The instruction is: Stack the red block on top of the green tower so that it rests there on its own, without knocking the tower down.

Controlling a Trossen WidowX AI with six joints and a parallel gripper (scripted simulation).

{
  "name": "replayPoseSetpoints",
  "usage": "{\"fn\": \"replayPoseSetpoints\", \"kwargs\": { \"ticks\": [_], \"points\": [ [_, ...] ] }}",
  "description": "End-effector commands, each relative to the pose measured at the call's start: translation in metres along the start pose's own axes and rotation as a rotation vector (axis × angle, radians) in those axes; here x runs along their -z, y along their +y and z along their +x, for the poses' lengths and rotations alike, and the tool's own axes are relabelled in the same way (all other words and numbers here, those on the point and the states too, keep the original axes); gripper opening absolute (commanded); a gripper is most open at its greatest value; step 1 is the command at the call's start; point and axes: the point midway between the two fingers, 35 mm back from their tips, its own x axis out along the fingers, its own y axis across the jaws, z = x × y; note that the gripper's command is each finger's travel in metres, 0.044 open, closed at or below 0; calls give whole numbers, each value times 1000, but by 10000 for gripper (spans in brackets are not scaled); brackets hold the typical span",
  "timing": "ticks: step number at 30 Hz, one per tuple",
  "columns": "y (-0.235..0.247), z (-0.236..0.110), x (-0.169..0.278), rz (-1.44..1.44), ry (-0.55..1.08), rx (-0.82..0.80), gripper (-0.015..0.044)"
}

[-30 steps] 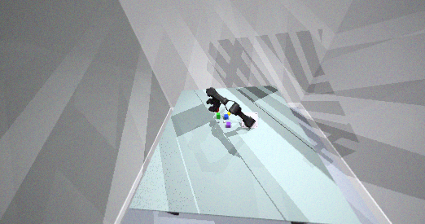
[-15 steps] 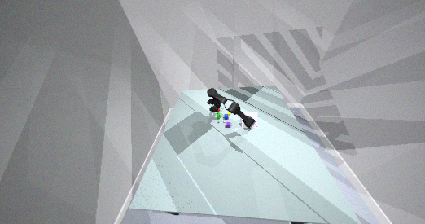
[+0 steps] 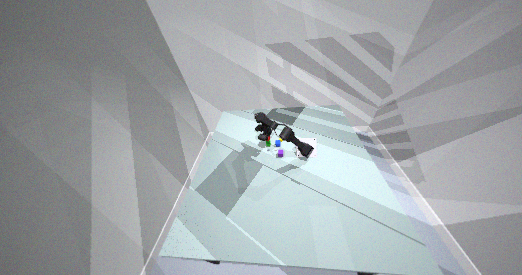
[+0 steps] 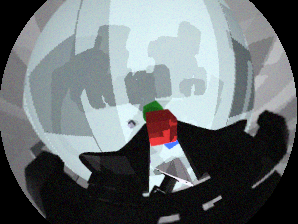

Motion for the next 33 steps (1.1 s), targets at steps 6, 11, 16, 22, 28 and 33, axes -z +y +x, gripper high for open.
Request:
{"fn": "replayPoseSetpoints", "kwargs": {
  "ticks": [6, 11, 16, 22, 28, 33],
  "points": [
    [0, 3, 0, 5, -3, -4, 0],
    [0, 3, 0, 5, -3, -4, 0],
    [0, 3, 0, 5, -3, -4, 0],
    [0, 3, 0, 5, -3, -4, 0],
    [0, 3, 1, 2, -1, -1, 131],
    [0, 3, 1, 2, -1, -1, 263]
  ]
}}
